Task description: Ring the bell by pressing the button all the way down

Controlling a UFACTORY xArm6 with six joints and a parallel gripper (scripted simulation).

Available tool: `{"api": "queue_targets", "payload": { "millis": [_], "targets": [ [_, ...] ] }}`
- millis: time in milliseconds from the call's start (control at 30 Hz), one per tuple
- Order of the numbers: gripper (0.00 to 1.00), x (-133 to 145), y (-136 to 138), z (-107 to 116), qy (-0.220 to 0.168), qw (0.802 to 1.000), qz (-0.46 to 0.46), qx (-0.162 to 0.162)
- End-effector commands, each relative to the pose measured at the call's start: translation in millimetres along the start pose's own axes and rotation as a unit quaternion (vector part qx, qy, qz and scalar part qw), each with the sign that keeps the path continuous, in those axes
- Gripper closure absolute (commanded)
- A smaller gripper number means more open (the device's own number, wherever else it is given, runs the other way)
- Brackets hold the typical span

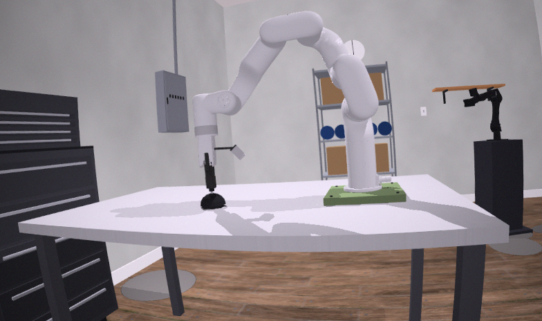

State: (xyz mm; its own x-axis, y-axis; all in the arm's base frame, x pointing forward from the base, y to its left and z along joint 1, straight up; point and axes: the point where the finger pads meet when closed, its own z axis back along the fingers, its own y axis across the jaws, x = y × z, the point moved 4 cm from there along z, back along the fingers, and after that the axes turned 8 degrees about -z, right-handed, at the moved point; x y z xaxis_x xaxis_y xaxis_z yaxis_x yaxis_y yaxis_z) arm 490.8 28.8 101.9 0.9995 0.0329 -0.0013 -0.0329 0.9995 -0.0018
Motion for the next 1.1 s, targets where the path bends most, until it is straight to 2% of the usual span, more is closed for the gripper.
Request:
{"api": "queue_targets", "payload": {
  "millis": [0, 1067],
  "targets": [
    [1.0, 1.3, 0.0, 1.6, -0.002, 1.0, 0.0, 0.0],
    [1.0, 1.3, 0.0, -1.9, -0.002, 1.0, 0.0, 0.0]
  ]
}}
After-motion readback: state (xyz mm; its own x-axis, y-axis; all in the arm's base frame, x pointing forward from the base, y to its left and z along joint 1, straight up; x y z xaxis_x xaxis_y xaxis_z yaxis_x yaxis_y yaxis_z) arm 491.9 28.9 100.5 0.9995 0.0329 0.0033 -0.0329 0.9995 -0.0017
